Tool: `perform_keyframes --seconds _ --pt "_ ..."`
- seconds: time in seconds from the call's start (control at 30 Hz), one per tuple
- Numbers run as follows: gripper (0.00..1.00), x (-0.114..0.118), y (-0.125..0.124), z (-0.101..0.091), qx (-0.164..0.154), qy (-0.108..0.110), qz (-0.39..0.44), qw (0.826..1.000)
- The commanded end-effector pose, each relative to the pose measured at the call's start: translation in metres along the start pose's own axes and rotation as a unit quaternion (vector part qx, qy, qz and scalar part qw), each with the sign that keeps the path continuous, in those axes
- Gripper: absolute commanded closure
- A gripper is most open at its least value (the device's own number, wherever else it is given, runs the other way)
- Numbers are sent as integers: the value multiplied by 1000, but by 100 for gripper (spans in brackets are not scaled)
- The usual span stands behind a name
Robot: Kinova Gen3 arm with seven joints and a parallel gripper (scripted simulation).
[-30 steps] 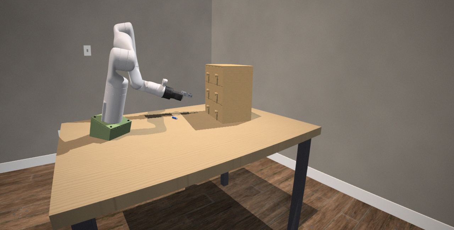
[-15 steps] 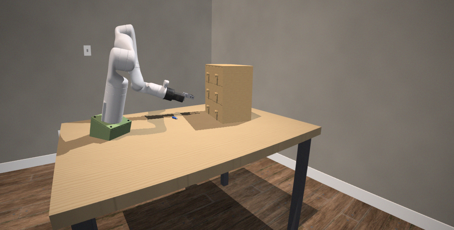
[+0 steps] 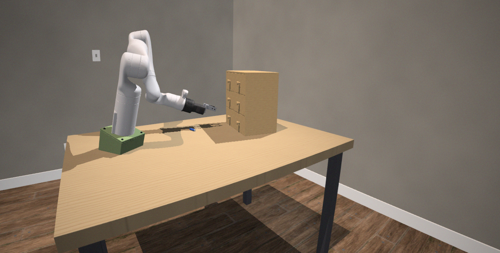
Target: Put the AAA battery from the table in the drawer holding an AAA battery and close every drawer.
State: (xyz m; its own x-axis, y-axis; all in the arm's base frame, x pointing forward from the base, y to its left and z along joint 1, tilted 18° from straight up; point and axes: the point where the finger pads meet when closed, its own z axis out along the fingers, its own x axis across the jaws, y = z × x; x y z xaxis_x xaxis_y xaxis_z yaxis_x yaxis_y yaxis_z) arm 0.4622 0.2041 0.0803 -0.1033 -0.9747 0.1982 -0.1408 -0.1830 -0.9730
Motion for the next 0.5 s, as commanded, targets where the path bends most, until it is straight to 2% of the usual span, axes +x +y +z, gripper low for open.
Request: perform_keyframes --seconds 0.0,0.47 --pt "33 10 2 3 0 5 -5 1000" --pt "33 37 7 13 0 5 -5 1000"
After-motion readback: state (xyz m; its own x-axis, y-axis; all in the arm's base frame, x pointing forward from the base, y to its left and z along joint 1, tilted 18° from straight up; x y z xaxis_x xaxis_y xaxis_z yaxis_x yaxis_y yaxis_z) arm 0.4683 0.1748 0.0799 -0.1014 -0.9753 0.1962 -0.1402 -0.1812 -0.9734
